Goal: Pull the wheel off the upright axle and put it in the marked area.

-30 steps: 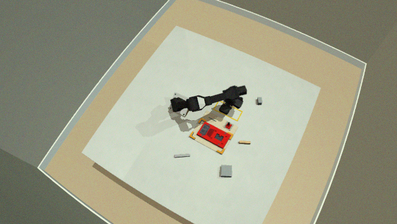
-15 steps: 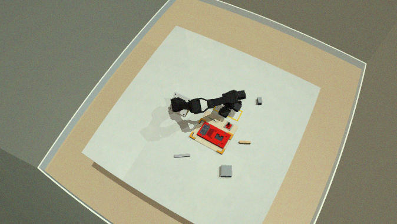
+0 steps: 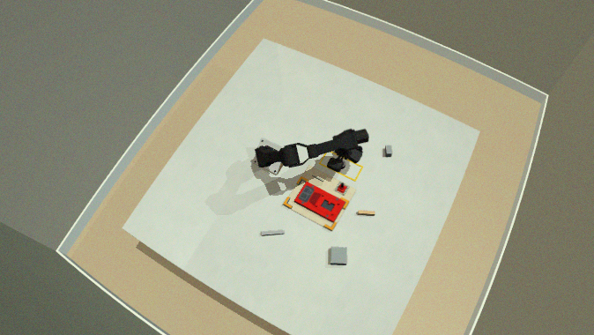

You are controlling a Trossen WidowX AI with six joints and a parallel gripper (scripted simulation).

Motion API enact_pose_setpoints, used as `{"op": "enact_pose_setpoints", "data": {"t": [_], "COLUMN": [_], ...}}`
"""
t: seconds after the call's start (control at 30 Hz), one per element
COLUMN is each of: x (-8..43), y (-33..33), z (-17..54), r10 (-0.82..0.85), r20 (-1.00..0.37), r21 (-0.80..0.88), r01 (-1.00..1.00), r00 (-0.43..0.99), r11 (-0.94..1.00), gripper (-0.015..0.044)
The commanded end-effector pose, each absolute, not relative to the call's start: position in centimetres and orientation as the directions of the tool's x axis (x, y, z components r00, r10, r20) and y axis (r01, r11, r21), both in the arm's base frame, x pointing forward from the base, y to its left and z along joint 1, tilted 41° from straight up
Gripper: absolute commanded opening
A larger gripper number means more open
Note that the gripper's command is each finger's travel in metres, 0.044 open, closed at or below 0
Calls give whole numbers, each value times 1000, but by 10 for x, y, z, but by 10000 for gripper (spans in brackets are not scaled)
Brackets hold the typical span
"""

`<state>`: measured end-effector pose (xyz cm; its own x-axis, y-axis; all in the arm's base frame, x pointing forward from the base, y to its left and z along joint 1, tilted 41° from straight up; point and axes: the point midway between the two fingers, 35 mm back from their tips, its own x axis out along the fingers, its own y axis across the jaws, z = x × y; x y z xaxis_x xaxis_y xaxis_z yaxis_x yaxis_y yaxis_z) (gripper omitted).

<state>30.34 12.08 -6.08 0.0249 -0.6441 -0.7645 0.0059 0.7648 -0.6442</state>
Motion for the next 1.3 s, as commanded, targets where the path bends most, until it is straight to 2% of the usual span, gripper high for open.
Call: {"op": "enact_pose_setpoints", "data": {"t": [0.0, 0.07, 0.23, 0.27, 0.4, 1.27], "x": [304, 304, 263, 250, 220, 220], "y": [136, 136, 139, 140, 138, 138], "z": [-43, -43, -17, -8, 11, 11], "r10": [-634, -634, -633, -633, -635, -635], "r20": [-772, -772, -773, -773, -772, -772], "r21": [-634, -634, -633, -633, -635, -635], "r01": [14, 14, 7, 7, 9, 9], "r00": [38, 38, 38, 36, 32, 32], "r11": [773, 773, 774, 774, 772, 772], "gripper": [300, 300, 431, 440, 440, 440]}}
